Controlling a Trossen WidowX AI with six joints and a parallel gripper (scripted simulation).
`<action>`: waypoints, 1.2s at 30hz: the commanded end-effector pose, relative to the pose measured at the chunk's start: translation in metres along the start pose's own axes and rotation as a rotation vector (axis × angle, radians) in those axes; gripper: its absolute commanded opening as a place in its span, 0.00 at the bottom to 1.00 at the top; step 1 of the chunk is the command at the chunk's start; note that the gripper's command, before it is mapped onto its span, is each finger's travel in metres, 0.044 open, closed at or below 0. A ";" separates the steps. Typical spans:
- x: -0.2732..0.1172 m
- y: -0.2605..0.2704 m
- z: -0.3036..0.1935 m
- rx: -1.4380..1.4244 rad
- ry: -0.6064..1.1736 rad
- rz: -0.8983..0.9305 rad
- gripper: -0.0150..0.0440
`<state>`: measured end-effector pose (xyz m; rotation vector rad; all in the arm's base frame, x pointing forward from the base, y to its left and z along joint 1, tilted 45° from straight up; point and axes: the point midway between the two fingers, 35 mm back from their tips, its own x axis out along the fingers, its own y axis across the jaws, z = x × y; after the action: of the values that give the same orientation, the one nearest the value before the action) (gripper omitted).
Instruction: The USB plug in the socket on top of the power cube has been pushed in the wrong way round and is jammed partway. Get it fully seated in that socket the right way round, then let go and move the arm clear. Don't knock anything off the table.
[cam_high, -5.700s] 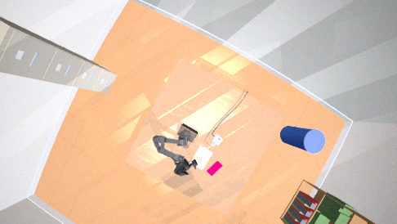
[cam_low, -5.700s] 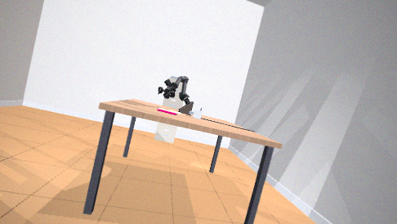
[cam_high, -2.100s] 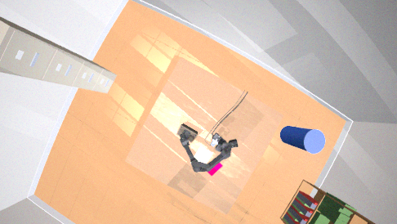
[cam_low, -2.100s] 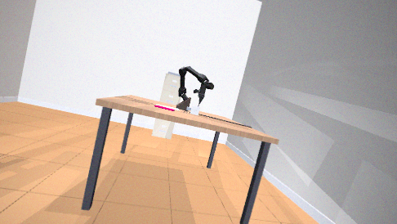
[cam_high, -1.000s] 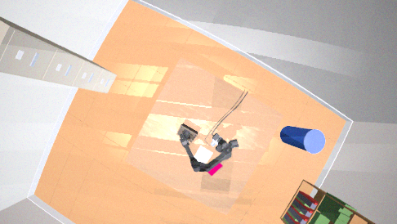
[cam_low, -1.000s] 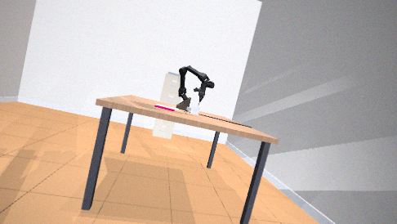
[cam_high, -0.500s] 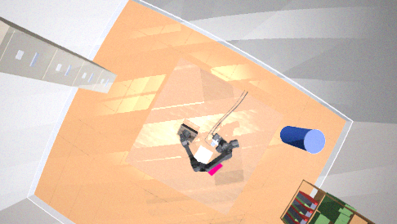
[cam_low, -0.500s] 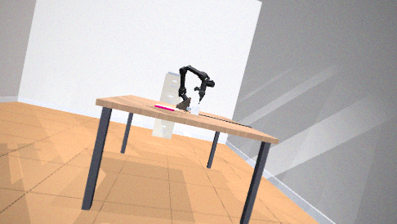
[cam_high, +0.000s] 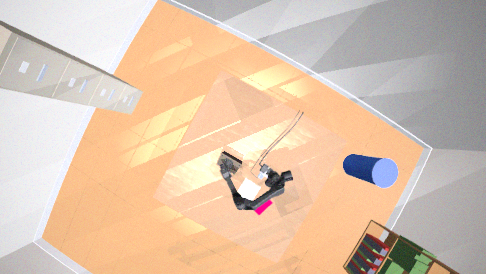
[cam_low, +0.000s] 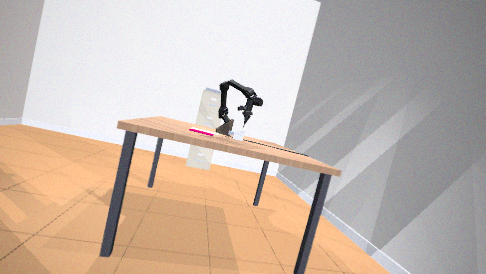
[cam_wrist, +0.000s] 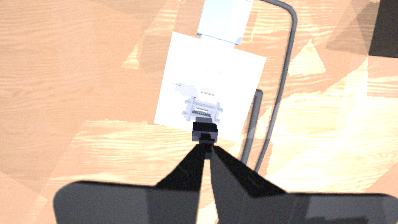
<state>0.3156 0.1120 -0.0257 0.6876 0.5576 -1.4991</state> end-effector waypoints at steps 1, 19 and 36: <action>0.001 0.000 0.000 -0.088 0.000 -0.002 0.25; 0.001 0.000 0.000 -0.562 0.000 -0.002 0.25; 0.001 0.000 0.000 -1.007 0.000 -0.002 0.25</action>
<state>0.3153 0.1116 -0.0259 -0.0539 1.1480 -1.0552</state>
